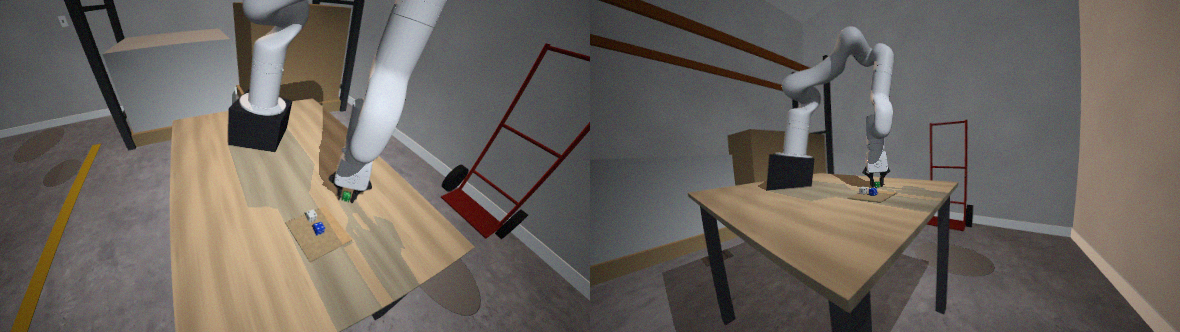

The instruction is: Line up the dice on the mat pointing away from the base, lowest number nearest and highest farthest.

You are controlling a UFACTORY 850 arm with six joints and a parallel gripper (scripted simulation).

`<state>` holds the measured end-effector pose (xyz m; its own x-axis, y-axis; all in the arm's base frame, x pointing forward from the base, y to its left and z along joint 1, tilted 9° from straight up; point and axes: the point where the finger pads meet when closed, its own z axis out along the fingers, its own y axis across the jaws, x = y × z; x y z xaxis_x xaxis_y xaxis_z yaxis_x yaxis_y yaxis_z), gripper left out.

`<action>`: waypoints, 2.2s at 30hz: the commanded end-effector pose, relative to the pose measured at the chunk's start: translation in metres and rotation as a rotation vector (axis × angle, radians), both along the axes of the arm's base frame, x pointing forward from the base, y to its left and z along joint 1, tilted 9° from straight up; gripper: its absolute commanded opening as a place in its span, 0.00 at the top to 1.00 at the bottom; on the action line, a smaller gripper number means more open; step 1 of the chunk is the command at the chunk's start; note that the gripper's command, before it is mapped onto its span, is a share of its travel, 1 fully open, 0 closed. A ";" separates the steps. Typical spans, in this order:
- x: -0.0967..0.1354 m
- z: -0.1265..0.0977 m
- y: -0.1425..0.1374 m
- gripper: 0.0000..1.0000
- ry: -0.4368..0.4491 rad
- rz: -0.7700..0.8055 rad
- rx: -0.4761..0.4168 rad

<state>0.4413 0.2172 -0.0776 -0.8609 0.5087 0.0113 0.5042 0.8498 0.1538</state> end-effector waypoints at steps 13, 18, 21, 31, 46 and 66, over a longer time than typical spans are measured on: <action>0.001 0.001 0.000 0.58 -0.001 0.000 0.001; 0.001 0.001 0.000 0.58 -0.001 0.000 0.001; 0.001 0.001 0.000 0.79 -0.001 0.000 0.001; 0.001 0.001 0.000 0.79 -0.001 0.000 0.001; 0.001 0.001 0.000 0.79 -0.001 0.000 0.001; -0.001 0.023 -0.003 0.79 -0.001 0.000 0.001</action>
